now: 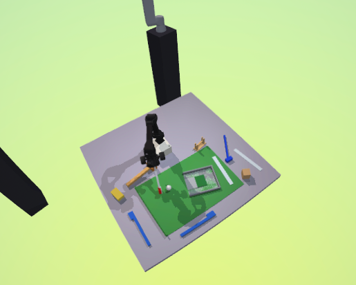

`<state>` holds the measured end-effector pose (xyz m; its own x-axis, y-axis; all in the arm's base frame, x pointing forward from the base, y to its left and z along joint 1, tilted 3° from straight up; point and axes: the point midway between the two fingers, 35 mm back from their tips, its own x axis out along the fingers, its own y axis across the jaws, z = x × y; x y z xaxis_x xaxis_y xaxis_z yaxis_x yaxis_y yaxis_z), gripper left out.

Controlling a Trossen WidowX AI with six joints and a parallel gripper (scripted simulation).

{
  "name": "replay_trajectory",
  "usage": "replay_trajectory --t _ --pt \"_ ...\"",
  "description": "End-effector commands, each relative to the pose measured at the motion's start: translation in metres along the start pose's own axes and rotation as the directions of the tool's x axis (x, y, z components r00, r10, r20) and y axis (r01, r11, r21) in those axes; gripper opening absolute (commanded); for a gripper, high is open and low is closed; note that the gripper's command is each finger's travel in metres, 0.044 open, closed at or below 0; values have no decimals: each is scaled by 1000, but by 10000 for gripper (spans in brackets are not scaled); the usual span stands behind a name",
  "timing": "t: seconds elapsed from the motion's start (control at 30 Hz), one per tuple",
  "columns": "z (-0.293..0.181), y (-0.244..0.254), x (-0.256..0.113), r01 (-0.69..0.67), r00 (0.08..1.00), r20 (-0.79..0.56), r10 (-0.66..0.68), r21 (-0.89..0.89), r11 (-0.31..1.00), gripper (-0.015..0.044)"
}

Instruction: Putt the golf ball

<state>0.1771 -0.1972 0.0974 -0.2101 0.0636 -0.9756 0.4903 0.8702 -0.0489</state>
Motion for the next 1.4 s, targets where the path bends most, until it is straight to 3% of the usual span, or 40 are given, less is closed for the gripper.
replay_trajectory --t 0.0,0.93,1.37 --pt "1 -1 5 4 1000 -1 -4 0 1000 0" --pt "0 -27 6 0 1000 -7 0 9 1000 0" --pt "0 108 5 -5 1000 -1 5 -2 1000 0"
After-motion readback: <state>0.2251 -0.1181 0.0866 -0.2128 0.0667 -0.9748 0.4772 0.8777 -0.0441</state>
